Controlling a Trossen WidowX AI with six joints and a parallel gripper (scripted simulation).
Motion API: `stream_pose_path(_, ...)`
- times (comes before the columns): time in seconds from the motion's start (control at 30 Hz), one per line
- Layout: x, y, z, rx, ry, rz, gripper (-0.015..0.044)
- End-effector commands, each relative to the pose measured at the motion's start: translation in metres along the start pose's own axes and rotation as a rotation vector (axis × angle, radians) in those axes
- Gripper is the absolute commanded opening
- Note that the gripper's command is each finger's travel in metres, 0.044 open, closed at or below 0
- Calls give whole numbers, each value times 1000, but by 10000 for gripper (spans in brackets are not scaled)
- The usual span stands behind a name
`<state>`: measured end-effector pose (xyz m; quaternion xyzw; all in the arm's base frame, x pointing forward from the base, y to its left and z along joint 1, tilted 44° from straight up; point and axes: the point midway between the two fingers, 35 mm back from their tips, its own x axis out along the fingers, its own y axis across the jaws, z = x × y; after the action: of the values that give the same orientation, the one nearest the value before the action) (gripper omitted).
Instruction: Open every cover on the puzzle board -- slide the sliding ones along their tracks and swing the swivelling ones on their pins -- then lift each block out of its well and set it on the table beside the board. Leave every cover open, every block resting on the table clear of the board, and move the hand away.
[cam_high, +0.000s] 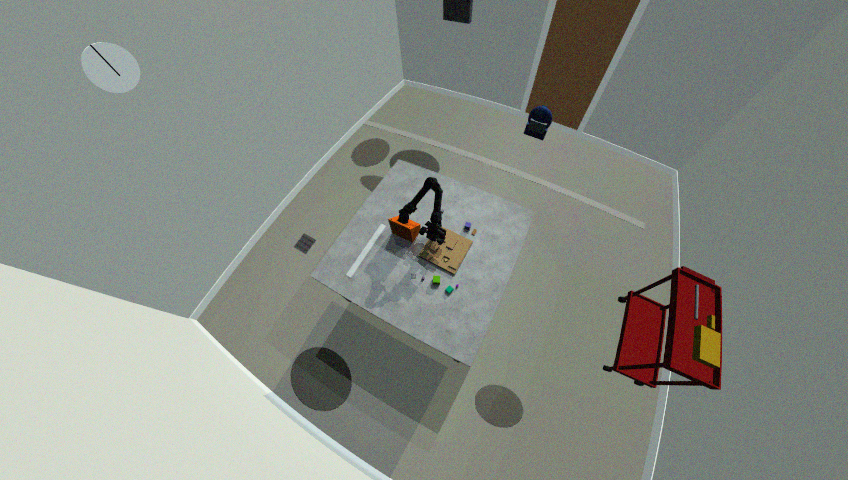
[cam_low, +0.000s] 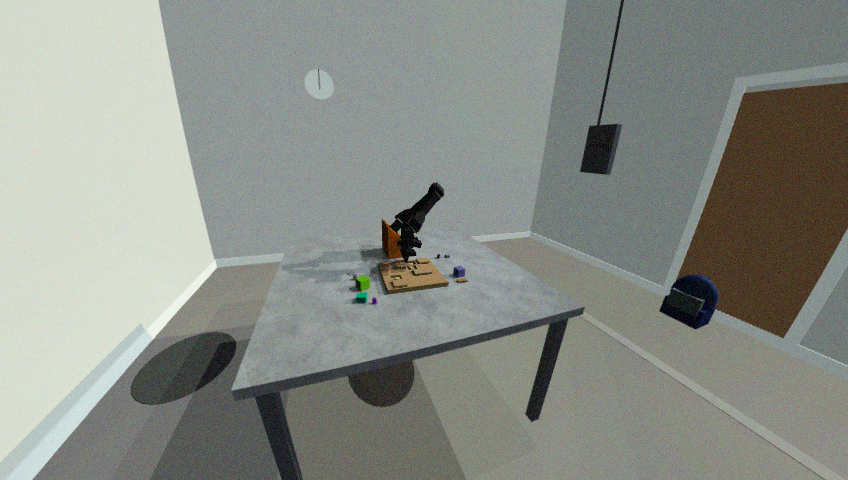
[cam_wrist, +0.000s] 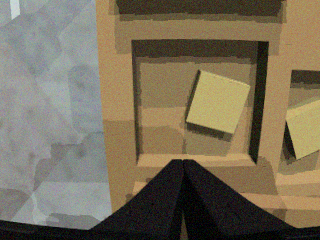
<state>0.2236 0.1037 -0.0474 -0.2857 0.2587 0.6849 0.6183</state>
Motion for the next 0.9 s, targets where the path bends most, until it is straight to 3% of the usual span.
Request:
stream_pose_path(0.0, 1, 4, -5, 0, 6, 5, 0)
stream_pose_path(0.87, -25, 6, -12, 0, 10, 4, 0)
